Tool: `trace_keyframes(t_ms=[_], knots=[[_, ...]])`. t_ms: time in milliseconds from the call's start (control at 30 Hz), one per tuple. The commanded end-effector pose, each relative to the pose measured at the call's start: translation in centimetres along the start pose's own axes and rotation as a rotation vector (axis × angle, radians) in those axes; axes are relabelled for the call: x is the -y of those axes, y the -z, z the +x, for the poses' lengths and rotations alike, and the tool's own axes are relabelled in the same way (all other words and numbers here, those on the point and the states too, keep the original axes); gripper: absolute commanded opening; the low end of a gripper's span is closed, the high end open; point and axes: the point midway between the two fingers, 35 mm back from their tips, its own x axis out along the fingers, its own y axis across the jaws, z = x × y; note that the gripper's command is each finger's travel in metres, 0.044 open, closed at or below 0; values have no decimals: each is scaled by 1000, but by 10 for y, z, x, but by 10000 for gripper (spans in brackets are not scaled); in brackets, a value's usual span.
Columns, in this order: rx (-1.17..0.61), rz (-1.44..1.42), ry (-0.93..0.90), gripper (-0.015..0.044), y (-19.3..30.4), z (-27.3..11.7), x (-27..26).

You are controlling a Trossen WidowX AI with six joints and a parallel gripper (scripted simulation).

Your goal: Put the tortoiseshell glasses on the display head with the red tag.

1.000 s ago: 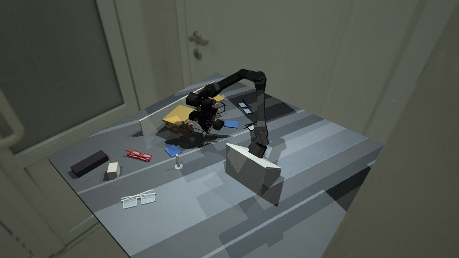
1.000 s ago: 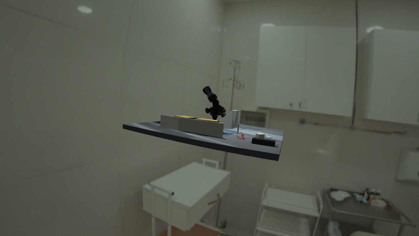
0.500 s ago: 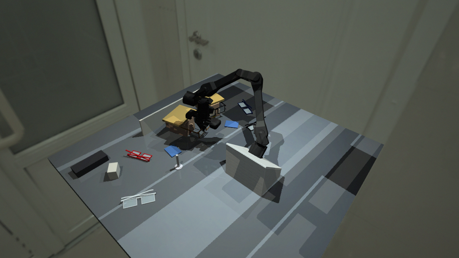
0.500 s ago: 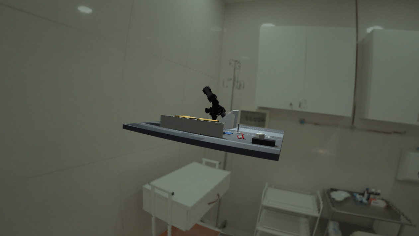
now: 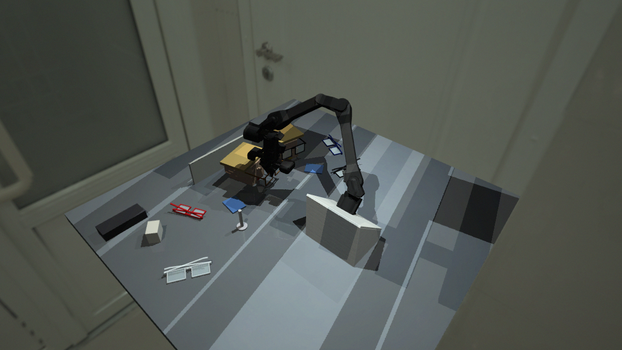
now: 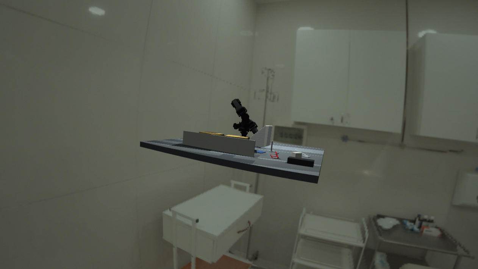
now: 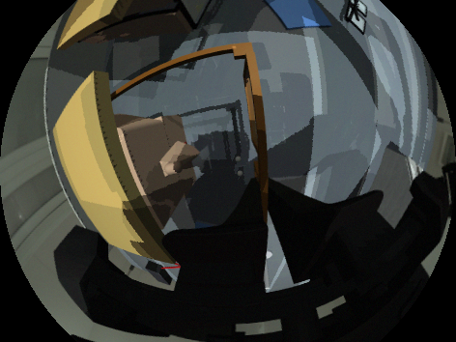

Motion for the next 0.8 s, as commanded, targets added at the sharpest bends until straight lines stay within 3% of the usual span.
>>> trace_keyframes(t_ms=[0,767], knots=[[5,-3,-2,0,-1,0,-8],[5,-2,-4,0,-1,2,-39]])
